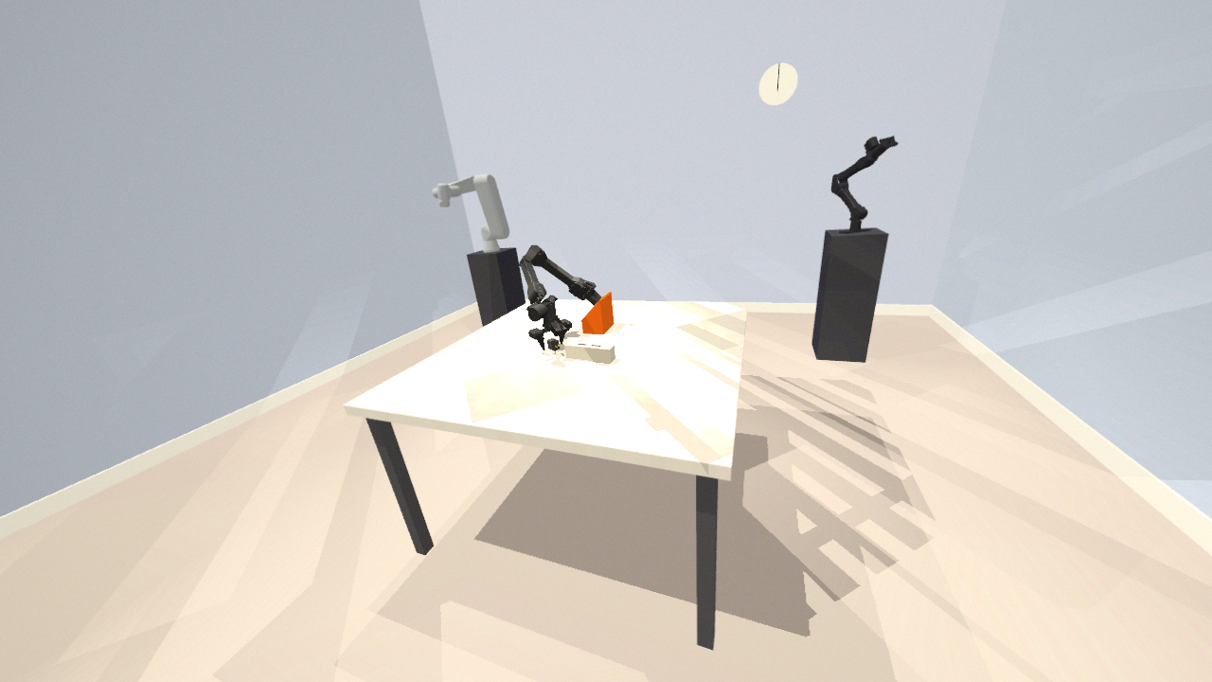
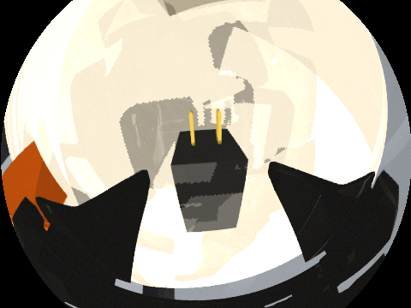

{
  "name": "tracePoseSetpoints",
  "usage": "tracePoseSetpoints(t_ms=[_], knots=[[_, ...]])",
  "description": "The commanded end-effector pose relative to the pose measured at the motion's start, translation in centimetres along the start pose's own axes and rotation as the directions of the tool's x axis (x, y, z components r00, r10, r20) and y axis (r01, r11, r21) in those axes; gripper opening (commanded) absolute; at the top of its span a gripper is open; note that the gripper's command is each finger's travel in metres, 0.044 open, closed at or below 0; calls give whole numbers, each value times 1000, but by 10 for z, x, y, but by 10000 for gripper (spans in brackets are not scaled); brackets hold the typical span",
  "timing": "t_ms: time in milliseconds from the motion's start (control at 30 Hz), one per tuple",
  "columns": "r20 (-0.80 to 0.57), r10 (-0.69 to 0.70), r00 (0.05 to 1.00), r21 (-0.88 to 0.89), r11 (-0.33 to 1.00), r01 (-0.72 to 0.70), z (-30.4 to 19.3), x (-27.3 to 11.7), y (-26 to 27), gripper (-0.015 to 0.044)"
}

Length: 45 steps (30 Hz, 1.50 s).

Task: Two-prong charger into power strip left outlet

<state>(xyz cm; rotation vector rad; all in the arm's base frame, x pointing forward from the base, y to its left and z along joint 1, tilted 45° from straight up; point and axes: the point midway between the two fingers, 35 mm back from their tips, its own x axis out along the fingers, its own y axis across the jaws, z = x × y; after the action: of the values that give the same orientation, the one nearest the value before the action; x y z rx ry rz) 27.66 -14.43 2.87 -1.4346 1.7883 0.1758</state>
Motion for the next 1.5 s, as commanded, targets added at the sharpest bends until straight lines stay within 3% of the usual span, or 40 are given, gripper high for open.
tracePoseSetpoints(t_ms=[0, 267, 533, 667, 1100, 1467], knots=[[0, 0, 1000, 1, 1000, 0, 0, 0, 0, 361], [0, 0, 1000, 1, 1000, 0, 0, 0, 0, 151], [0, 0, 1000, 1, 1000, 0, 0, 0, 0, 98], [2, 1, 1000, 0, 1000, -1, 0, -6, -1, 0], [5, 6, 1000, -11, 1000, -6, -1, -55, 6, 0], [14, 9, 1000, 40, 999, -9, 11, -57, 12, 0]])
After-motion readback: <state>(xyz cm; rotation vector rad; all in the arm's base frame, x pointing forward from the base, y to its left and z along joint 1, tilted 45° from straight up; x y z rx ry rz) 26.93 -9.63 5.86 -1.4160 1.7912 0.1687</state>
